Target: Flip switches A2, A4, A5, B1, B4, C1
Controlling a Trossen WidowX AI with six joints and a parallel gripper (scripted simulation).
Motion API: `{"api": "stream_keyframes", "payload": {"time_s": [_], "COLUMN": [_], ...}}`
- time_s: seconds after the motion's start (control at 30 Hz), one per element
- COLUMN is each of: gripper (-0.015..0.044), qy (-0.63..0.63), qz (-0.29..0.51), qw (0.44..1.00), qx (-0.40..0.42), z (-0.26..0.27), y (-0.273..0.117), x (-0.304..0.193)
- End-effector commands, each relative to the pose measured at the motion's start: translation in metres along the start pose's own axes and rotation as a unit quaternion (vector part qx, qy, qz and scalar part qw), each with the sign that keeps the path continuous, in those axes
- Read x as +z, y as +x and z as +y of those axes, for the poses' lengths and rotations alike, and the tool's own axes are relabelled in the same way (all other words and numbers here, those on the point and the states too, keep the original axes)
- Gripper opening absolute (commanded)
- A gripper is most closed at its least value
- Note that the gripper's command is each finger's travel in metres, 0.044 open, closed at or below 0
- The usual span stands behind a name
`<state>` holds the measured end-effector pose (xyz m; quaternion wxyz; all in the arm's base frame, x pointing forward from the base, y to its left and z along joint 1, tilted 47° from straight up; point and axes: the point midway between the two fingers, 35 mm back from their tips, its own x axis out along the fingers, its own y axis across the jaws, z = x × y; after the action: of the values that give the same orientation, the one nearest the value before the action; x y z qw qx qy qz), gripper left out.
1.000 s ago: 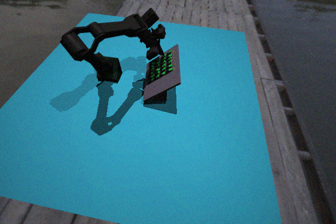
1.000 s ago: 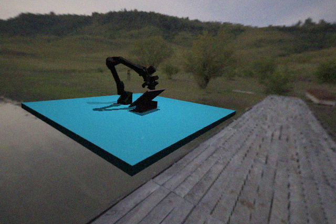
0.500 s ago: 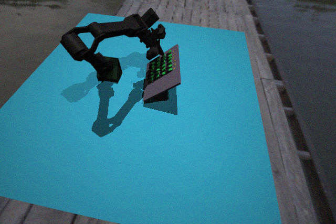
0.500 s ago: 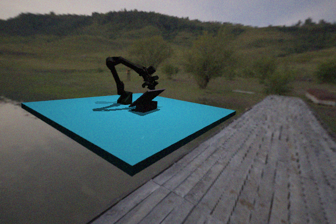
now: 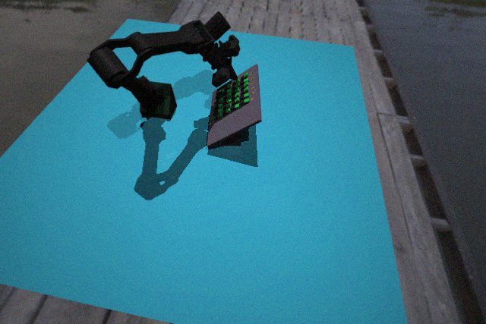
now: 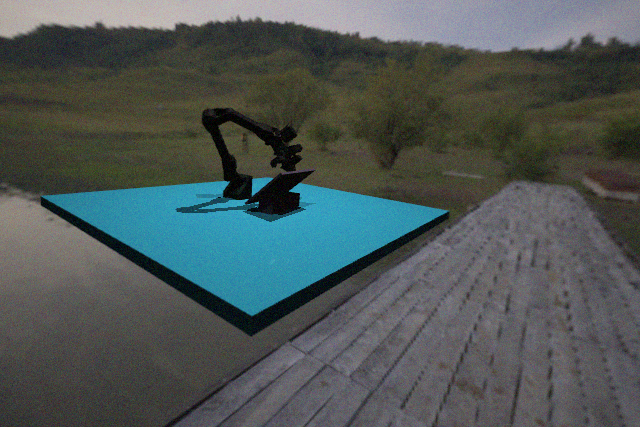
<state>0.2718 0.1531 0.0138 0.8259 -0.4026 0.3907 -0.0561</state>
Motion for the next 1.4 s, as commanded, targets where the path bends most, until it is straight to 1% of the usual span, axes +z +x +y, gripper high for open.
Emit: {"api": "stream_keyframes", "payload": {"time_s": [0.0, 1.17, 1.23, 1.37], "gripper": [0.0, 0.0, 0.0, 0.0], "qy": [-0.005, -0.005, 0.0, -0.005], "qz": [0.002, 0.002, -0.001, -0.008], "qw": [1.0, 1.0, 1.0, 1.0], "qx": [0.001, 0.001, 0.001, 0.003], "z": [0.001, 0.001, 0.001, 0.002], "y": [0.001, 0.006, -0.003, -0.051], "x": [-0.002, -0.002, 0.0, -0.004]}}
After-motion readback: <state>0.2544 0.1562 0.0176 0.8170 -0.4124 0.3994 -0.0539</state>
